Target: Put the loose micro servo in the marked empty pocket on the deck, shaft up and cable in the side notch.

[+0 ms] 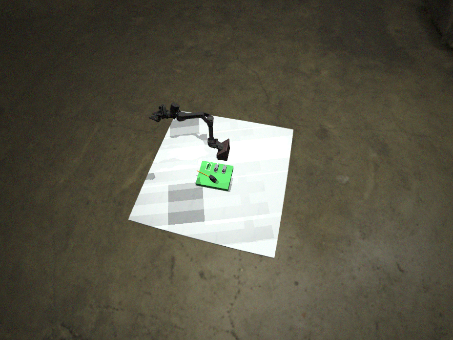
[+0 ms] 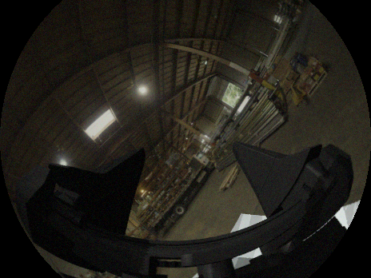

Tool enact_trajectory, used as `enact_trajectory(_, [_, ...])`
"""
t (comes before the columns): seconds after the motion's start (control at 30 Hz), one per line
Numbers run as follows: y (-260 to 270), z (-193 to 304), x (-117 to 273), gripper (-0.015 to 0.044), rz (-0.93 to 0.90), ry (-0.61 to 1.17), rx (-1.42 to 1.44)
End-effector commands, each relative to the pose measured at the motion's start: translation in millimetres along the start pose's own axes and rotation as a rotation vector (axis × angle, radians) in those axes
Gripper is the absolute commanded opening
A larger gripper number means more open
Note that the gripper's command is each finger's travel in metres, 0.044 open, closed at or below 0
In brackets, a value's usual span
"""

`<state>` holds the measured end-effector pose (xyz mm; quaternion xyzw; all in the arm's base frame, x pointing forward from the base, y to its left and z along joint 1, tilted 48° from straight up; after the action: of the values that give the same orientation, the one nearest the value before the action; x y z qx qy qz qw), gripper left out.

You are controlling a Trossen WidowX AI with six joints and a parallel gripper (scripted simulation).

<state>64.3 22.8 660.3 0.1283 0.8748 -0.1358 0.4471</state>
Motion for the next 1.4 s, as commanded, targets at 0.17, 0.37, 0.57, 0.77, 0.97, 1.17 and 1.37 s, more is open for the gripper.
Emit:
enact_trajectory(0.17, [-41,30,-7,0.044,0.075,0.054,-0.073])
enact_trajectory(0.37, [-62,52,-11,0.044,0.122,0.097,-0.111])
enact_trajectory(0.57, [-80,76,-14,0.044,0.162,0.14,-0.154])
enact_trajectory(0.77, [-94,100,-18,0.044,0.205,0.192,-0.193])
enact_trajectory(0.97, [-106,131,-20,0.044,0.243,0.263,-0.229])
enact_trajectory(1.17, [-110,158,-22,0.044,0.257,0.326,-0.279])
enact_trajectory(1.37, [-115,189,-22,0.044,0.281,0.401,-0.296])
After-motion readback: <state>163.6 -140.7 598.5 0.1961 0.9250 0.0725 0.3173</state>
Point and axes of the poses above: the point midway between the two fingers, 35 mm back from their tips, its own x axis back along the fingers, its own y axis across the jaws, z = x × y, the point moved 2 cm from there along x, back along the fingers, and after that the axes turned 12 degrees about x, right-handed, at the moved point
